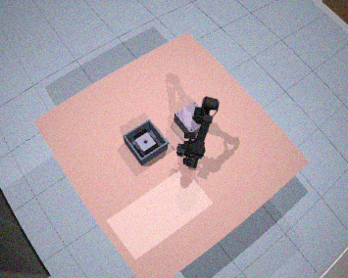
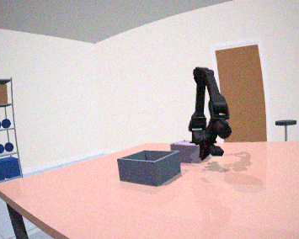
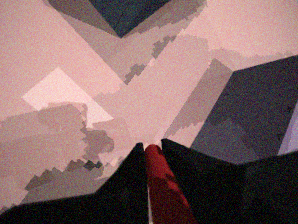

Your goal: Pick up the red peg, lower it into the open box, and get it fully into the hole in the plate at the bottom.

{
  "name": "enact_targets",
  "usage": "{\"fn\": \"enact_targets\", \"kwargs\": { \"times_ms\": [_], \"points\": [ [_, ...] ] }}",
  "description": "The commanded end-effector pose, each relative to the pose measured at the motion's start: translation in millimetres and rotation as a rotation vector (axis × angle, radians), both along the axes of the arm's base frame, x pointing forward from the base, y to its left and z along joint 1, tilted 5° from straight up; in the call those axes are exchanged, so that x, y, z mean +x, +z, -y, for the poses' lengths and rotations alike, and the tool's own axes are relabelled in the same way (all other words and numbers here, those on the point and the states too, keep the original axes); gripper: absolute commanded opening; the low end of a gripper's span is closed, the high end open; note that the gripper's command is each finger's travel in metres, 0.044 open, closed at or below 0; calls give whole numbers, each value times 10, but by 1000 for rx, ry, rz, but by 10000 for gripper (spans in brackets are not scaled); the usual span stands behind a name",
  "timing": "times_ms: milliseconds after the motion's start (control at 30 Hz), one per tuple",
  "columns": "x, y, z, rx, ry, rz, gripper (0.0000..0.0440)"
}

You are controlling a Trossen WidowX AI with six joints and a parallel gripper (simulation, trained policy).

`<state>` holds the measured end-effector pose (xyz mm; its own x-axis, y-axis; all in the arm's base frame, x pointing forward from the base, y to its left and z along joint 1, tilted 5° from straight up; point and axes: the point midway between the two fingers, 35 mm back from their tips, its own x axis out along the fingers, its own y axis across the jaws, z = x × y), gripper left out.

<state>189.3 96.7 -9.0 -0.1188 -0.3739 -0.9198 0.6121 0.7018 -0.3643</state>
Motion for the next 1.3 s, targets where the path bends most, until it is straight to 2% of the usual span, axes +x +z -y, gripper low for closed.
{"fn": "enact_targets", "kwargs": {
  "times_ms": [0,333,633,933,1267],
  "points": [
    [94,157,19,-9,3,21,0],
    [382,567,161,-35,-56,93,0],
    [676,764,436,-53,-151,165,0],
    [950,857,795,-58,-239,218,0],
    [1218,815,1257,-48,-295,248,0]
  ]
}}
